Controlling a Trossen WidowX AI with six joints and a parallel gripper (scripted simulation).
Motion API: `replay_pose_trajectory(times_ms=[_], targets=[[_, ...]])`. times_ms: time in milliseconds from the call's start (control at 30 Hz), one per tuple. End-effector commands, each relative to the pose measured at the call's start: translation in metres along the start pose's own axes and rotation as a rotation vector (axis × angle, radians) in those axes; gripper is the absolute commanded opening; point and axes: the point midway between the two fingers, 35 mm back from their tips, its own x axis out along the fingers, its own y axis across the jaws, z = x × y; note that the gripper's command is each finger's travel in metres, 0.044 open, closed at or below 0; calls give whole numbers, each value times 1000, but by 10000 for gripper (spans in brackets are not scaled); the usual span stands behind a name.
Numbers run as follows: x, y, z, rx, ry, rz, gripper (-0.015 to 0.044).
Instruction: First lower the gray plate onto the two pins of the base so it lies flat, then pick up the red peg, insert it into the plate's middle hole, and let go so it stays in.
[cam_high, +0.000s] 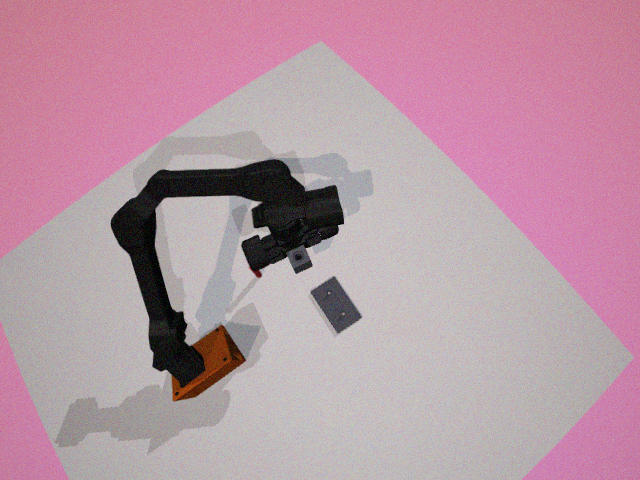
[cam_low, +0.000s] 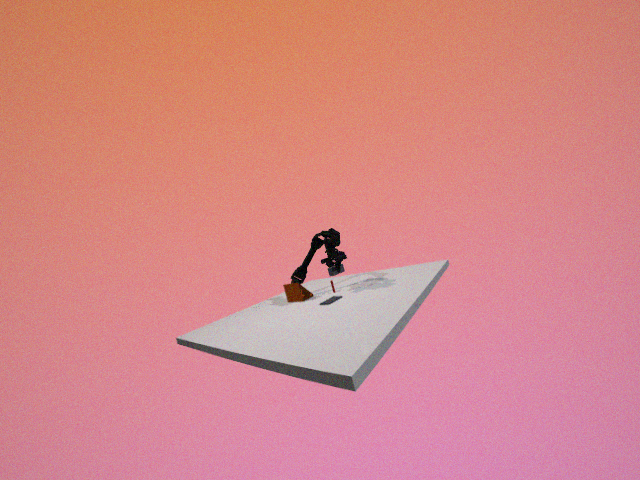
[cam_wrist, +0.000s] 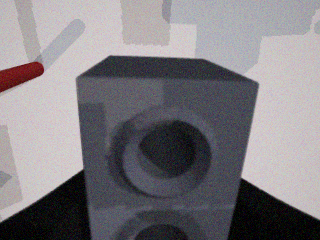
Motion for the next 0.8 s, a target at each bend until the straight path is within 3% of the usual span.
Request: replay_pose_trajectory(times_ms=[0,767], targets=[[6,-5,-12,-11,4,6,0],[41,-28,-74,-85,5,4,0]])
